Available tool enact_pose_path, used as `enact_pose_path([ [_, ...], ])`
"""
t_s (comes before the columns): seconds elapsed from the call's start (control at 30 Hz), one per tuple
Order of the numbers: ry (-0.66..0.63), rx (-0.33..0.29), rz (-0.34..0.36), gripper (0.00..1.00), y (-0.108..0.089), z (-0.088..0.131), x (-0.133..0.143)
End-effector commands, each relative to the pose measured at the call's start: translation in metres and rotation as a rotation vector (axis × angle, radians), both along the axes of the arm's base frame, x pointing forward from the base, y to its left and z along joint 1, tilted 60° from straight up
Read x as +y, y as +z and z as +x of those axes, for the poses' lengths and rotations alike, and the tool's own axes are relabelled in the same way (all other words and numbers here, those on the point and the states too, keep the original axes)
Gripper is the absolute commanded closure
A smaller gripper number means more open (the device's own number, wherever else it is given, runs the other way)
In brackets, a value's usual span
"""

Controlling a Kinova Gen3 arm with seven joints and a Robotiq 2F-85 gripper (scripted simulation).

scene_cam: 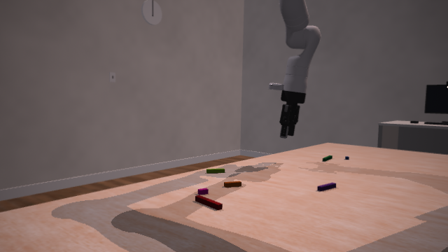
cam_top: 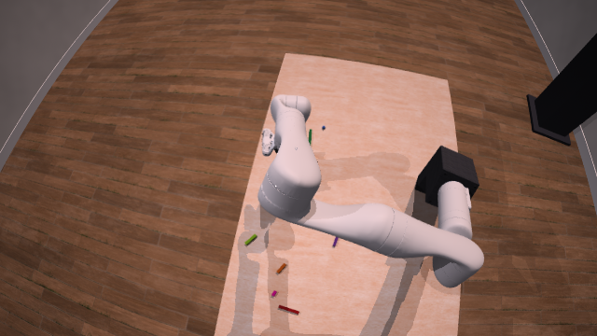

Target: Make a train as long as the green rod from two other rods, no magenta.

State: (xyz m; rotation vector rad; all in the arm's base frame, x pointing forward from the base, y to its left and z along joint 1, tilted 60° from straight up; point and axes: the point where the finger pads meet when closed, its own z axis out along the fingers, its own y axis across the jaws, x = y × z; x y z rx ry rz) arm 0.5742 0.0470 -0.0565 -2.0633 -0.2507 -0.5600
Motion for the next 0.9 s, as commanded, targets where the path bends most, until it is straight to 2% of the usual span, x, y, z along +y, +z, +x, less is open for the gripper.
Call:
enact_pose_path([
  [0.0, 0.011, -0.053, -0.018, 0.00, 0.038, 0.009, 0.015],
  [0.23, 0.052, -0.120, -0.032, 0.00, 0.093, 0.004, 0.051],
  [0.3, 0.052, -0.120, -0.032, 0.00, 0.093, 0.004, 0.051],
  [0.33, 0.068, -0.142, -0.038, 0.00, 0.111, 0.000, 0.063],
  [0.63, 0.142, -0.225, -0.070, 0.00, 0.174, -0.030, 0.114],
  [0.8, 0.194, -0.274, -0.096, 0.00, 0.206, -0.055, 0.142],
  [0.87, 0.194, -0.274, -0.096, 0.00, 0.206, -0.055, 0.142],
])
